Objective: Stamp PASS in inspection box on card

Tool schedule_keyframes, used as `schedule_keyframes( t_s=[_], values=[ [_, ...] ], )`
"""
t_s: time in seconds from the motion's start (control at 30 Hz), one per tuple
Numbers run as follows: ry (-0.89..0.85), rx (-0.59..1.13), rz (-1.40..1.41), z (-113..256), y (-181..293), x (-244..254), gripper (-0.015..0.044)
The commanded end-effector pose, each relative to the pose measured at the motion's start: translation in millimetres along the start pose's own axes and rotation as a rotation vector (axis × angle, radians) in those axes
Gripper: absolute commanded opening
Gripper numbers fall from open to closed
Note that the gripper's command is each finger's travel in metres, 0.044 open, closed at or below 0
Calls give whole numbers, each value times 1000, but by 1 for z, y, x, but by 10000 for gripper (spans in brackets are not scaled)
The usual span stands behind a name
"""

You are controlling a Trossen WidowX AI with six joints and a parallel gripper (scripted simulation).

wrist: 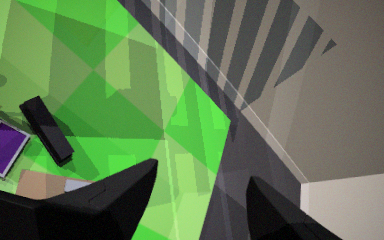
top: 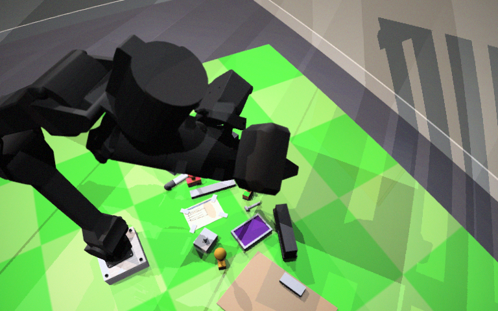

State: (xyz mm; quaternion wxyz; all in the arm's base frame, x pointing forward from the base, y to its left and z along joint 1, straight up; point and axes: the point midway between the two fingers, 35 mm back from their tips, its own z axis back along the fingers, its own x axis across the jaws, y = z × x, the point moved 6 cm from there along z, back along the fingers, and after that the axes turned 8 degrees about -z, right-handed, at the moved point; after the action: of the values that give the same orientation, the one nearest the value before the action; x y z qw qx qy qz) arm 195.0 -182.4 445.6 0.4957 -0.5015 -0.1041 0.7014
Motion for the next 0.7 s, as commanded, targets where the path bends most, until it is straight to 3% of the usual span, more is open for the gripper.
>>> schedule_keyframes(
  t_s=[0.0, 0.37, 0.67],
  values=[
    [-190, 76, -171, -62, -4, 29, 222],
    [-486, 421, -422, -167, -16, 142, 222],
    [-517, 824, -508, -212, -12, 264, 222]
  ],
)
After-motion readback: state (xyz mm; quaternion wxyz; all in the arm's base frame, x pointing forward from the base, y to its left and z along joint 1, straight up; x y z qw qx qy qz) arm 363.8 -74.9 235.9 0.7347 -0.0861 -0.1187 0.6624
